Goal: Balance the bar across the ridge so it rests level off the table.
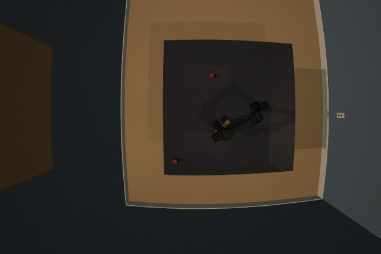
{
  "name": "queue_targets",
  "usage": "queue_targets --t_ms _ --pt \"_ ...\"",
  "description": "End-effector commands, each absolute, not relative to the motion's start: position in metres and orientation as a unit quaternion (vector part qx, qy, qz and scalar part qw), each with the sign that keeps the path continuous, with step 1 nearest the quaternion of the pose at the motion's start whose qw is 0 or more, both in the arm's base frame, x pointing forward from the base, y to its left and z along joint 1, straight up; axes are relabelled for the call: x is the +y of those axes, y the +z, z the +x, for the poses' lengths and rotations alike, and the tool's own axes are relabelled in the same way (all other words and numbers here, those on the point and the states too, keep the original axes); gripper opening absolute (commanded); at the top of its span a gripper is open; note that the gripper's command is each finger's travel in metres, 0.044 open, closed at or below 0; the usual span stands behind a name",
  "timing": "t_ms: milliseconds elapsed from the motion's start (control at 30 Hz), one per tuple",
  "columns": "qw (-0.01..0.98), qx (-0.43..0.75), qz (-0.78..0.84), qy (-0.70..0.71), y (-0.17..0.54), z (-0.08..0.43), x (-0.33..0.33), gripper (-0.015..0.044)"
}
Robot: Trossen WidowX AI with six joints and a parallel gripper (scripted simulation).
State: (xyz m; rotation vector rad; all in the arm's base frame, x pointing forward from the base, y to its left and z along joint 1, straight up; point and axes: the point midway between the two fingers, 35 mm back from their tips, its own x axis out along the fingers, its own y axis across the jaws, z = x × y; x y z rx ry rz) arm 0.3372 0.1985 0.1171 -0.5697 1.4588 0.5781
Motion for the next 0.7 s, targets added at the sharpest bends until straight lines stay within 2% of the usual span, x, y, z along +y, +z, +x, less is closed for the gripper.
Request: queue_targets --t_ms 0,667 --pt "0.671 0.648 -0.253 0.257 0.1169 0.3372 0.1985 0.0171" --pt "0.671 0.648 -0.253 0.257 0.1169 0.3372 0.1985 0.0185"
